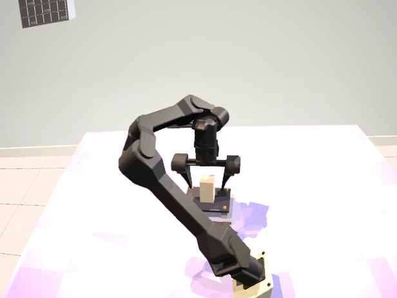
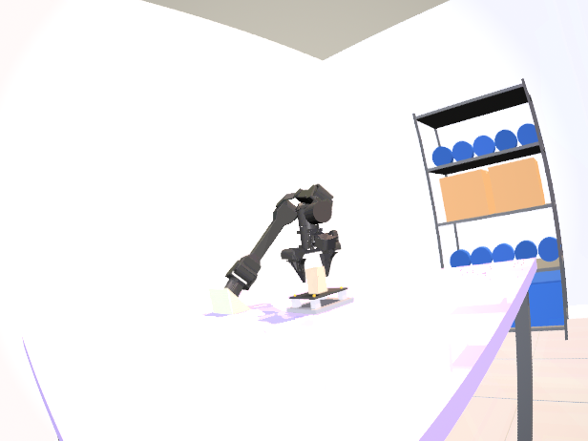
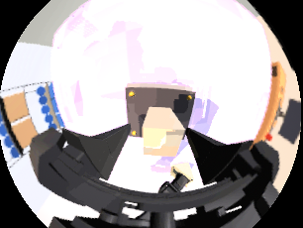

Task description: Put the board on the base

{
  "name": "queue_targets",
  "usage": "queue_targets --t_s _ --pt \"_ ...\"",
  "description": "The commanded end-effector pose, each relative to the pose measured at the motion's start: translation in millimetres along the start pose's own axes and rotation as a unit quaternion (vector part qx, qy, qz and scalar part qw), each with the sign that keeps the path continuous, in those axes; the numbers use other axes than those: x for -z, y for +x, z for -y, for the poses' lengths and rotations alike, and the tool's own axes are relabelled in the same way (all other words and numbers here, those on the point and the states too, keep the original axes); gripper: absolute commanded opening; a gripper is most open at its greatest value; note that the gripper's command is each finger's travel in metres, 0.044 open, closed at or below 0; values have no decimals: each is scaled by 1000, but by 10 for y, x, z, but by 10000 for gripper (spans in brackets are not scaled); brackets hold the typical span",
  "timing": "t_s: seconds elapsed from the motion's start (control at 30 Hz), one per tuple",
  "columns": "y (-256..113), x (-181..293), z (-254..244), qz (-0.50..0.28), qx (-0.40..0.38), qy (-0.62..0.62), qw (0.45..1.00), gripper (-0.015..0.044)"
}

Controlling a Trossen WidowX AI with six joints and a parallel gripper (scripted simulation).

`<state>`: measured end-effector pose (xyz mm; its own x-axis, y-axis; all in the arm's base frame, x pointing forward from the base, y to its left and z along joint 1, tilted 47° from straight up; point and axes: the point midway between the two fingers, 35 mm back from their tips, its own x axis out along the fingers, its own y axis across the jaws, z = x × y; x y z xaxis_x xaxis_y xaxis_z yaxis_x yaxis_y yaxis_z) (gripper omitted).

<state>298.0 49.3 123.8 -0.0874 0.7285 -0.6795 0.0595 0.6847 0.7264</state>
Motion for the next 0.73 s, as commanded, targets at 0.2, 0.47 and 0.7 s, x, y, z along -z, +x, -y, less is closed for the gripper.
queue_targets --t_s 0.2,0.47,0.7 --pt "-342 -7 17 4 2 -2 1000 440" --pt "-705 30 6 55 16 10 998 440" --pt "-705 30 6 55 16 10 998 440"
